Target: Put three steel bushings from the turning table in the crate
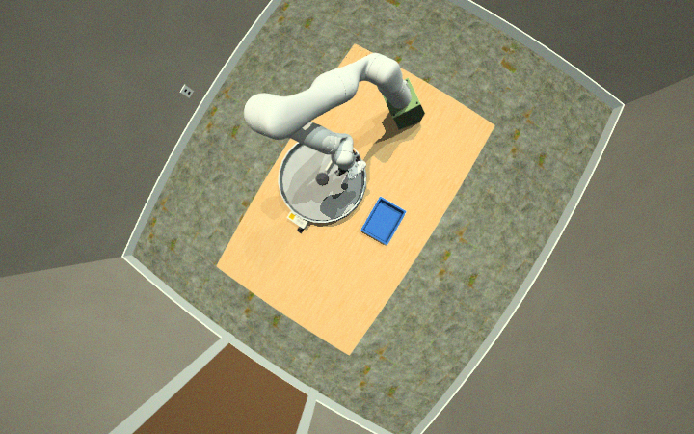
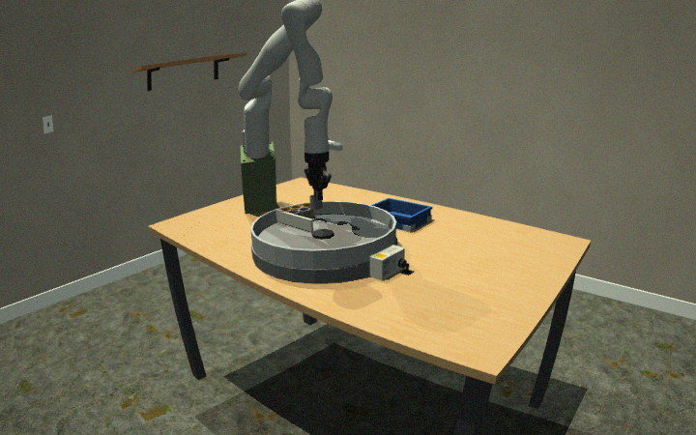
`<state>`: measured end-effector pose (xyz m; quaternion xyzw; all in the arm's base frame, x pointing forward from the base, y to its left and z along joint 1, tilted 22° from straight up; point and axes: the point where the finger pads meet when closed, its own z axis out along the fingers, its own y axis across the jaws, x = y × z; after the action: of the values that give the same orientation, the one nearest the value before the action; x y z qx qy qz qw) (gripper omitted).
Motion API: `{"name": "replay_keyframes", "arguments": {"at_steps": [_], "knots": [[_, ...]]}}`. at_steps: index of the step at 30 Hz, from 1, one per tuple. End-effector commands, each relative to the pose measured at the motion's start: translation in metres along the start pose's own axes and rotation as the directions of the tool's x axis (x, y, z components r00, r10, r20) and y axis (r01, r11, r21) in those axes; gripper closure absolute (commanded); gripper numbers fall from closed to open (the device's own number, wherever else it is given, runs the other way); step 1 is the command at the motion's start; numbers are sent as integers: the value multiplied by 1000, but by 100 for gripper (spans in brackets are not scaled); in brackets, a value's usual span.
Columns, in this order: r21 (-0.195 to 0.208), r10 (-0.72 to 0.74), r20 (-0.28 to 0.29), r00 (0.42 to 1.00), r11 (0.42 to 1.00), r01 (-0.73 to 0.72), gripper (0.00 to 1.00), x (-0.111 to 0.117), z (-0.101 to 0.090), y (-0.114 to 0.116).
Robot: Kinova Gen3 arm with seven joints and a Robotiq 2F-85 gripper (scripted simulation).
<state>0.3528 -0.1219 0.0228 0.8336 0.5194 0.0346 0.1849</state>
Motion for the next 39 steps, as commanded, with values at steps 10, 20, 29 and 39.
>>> {"name": "replay_keyframes", "arguments": {"at_steps": [10,20,29,39], "knots": [[-1,0,0,1000,1000,0,100,0,-8,0],[-1,0,0,1000,1000,0,100,0,-19,0],[-2,0,-1,1000,1000,0,100,0,-27,0],[-2,0,-1,1000,1000,0,100,0,-45,0]]}}
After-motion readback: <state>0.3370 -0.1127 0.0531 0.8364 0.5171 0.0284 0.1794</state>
